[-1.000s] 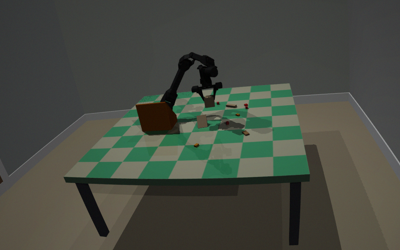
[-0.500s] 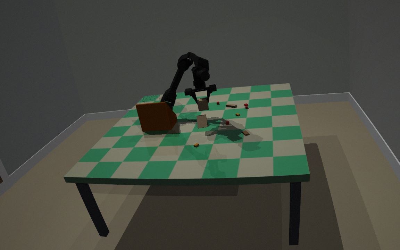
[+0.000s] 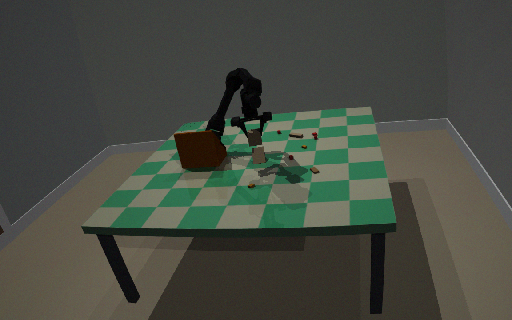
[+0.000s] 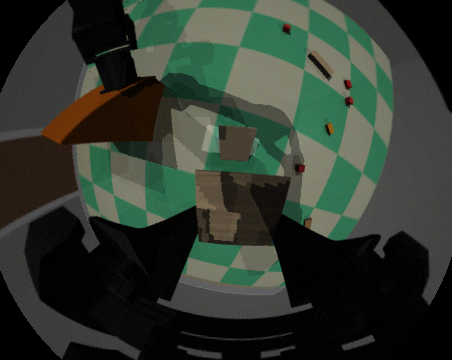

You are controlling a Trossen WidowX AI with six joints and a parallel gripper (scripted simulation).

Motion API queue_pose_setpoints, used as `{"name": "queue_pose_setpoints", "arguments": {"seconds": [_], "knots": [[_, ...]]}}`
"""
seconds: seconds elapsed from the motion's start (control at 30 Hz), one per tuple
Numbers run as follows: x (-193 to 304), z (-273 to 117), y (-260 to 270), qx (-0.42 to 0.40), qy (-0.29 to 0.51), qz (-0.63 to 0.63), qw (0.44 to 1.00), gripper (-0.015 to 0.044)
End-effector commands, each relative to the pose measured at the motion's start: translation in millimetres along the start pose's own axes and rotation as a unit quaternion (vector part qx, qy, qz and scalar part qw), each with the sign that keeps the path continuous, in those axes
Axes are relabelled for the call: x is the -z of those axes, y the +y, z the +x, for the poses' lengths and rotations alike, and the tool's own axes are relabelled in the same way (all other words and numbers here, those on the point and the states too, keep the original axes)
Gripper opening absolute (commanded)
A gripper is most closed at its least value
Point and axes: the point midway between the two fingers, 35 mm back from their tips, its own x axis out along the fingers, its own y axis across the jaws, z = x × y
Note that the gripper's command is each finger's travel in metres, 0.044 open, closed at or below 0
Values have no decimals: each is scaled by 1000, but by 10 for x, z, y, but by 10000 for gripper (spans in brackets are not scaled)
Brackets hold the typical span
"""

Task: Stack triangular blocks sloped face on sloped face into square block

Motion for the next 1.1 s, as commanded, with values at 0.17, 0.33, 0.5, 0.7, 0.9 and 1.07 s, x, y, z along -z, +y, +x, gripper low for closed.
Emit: {"name": "queue_pose_setpoints", "arguments": {"seconds": [0.17,0.33,0.5,0.7,0.9,1.07], "knots": [[-127,307,-14,1,-2,2,1000,0],[-209,484,-4,1,-3,1,1000,0],[-287,633,15,1,-4,1,1000,0],[-335,770,9,1,-4,1,1000,0],[-378,917,6,1,-5,1,1000,0],[-384,903,8,7,-5,0,1000,0]]}}
